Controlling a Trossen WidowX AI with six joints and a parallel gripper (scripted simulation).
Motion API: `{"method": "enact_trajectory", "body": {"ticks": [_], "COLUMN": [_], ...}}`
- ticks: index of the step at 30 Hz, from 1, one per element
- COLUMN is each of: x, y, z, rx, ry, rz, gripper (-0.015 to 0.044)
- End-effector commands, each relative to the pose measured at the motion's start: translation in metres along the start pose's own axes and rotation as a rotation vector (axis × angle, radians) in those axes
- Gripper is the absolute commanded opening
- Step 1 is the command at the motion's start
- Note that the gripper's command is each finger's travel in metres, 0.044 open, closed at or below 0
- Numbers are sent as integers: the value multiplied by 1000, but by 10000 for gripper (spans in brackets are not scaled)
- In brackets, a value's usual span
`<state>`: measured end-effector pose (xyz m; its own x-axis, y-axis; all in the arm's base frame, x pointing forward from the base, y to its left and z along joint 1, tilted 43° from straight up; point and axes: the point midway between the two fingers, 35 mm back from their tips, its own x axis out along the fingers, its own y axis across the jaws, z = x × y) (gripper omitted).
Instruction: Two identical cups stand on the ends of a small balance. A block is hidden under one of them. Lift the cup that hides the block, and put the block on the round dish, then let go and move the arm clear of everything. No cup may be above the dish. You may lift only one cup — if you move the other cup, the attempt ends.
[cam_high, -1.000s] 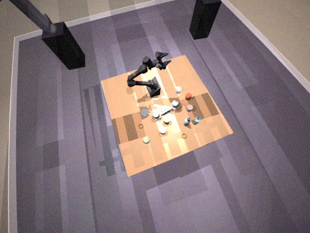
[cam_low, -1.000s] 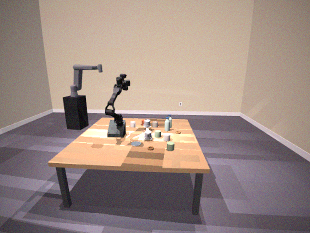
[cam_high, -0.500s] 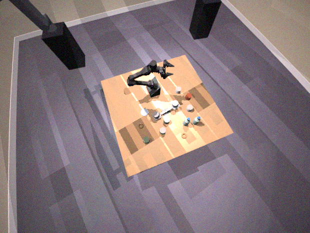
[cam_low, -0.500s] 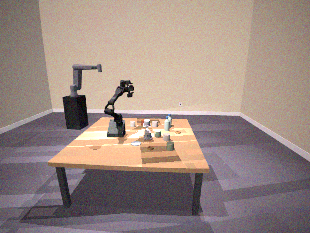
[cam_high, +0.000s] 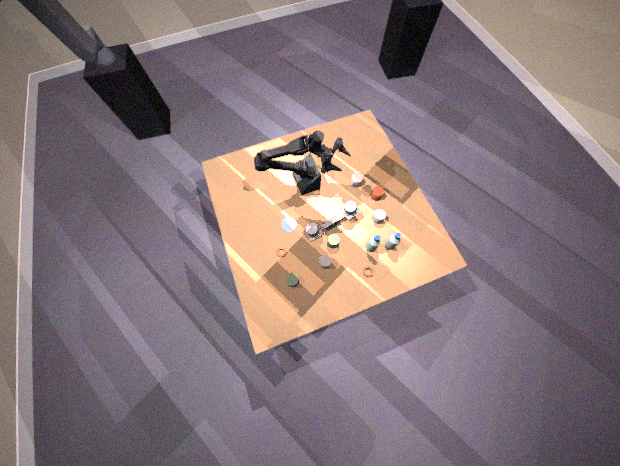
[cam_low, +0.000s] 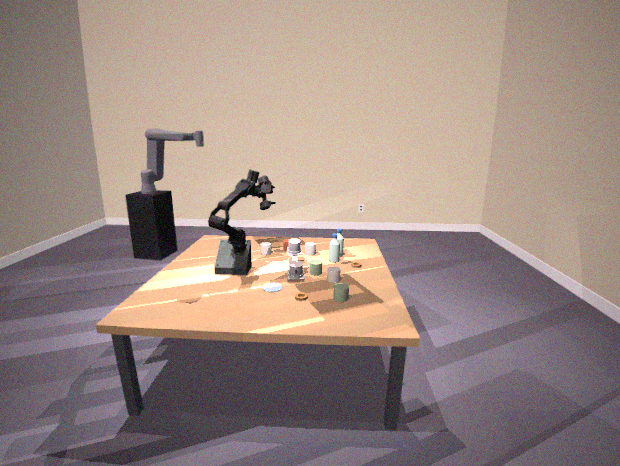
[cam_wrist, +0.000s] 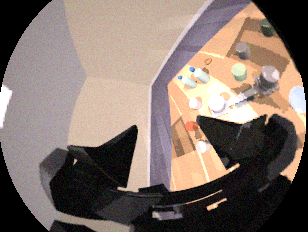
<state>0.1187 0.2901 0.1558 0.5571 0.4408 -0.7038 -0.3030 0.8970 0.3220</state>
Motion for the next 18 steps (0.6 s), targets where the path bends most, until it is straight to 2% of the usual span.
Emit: {"method": "enact_trajectory", "body": {"ticks": [1,18], "x": [8,11], "y": [-26,-130], "z": [-1,1], "rx": [-83,-458], "ry": [-19,-16], "rz": [-108,-543], "gripper": [440,440]}}
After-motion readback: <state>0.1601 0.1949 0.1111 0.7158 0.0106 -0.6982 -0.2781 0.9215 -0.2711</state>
